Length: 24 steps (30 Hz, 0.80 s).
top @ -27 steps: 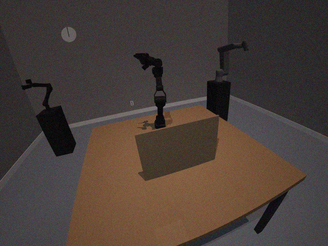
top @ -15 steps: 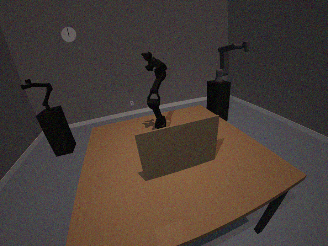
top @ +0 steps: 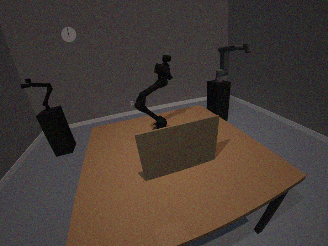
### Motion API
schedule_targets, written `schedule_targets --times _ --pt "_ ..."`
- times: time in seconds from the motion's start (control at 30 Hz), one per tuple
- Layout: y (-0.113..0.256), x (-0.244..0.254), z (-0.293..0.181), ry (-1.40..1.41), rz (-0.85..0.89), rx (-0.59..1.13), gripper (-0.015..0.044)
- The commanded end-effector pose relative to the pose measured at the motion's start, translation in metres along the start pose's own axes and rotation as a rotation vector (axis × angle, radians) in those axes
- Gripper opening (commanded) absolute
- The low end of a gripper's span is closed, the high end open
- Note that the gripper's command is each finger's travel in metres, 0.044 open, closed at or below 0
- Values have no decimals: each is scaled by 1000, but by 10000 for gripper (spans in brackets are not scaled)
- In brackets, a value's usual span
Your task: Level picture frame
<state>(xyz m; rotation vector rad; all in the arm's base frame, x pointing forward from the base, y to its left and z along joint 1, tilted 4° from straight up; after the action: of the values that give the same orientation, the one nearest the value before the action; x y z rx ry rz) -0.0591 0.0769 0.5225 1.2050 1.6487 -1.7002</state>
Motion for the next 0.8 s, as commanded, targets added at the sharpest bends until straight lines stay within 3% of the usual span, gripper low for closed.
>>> schedule_targets --times 0.0,0.17,0.37,0.57,0.77 --pt "26 11 -16 -202 -14 275 260" --pt "60 21 -29 -408 -131 577 260" --pt "106 31 -35 -610 -415 887 260" --pt "155 42 -30 -738 -835 1093 260" --pt "202 55 -11 -764 -1351 1139 260"
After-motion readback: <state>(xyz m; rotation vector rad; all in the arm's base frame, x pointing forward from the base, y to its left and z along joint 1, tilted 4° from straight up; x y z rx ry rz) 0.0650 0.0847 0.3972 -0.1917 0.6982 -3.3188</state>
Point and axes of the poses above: the point midway between the two fingers, 35 mm back from their tips, its own y axis back along the fingers, its own x axis across the jaws, z = x × y, the point moved 10 cm from there along y, back along the fingers, and after that the axes turned 15 degrees about y, right-handed, at the moved point
